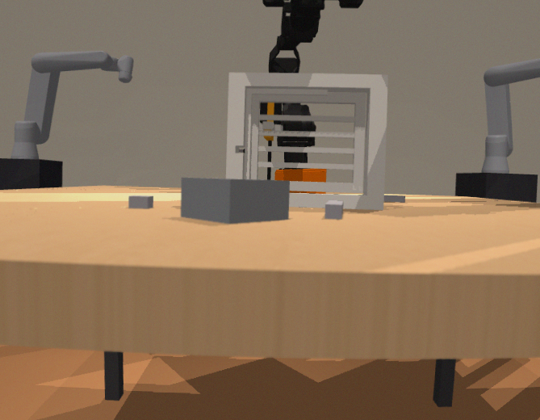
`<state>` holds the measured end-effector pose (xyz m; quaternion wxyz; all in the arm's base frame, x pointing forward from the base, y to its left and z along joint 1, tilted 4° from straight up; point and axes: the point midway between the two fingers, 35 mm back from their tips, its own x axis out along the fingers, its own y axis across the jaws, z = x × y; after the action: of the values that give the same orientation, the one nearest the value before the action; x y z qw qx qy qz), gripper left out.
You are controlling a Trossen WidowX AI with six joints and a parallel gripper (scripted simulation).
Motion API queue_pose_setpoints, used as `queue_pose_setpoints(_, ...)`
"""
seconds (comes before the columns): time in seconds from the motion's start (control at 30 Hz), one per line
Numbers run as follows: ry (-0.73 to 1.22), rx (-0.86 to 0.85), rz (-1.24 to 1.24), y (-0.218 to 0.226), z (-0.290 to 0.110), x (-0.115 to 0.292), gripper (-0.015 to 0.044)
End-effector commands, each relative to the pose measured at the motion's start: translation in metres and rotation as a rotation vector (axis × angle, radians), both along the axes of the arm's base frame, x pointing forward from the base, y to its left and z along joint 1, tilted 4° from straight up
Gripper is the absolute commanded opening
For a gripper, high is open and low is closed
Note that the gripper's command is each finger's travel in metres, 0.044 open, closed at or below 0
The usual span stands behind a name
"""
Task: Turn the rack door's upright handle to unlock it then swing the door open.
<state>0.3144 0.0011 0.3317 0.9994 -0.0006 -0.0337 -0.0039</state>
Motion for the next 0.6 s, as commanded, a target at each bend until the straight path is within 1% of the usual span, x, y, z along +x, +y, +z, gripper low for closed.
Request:
queue_pose_setpoints(0.0, 0.004, 0.000, -0.001, 0.000, 0.000, 0.001, 0.0374)
queue_pose_setpoints(0.1, 0.063, -0.003, -0.011, -0.003, -0.006, 0.008, 0.0295)
queue_pose_setpoints(0.13, 0.089, -0.003, -0.015, -0.004, -0.009, 0.011, 0.0287)
queue_pose_setpoints(0.57, 0.422, -0.008, -0.070, -0.023, -0.045, 0.041, 0.0287)
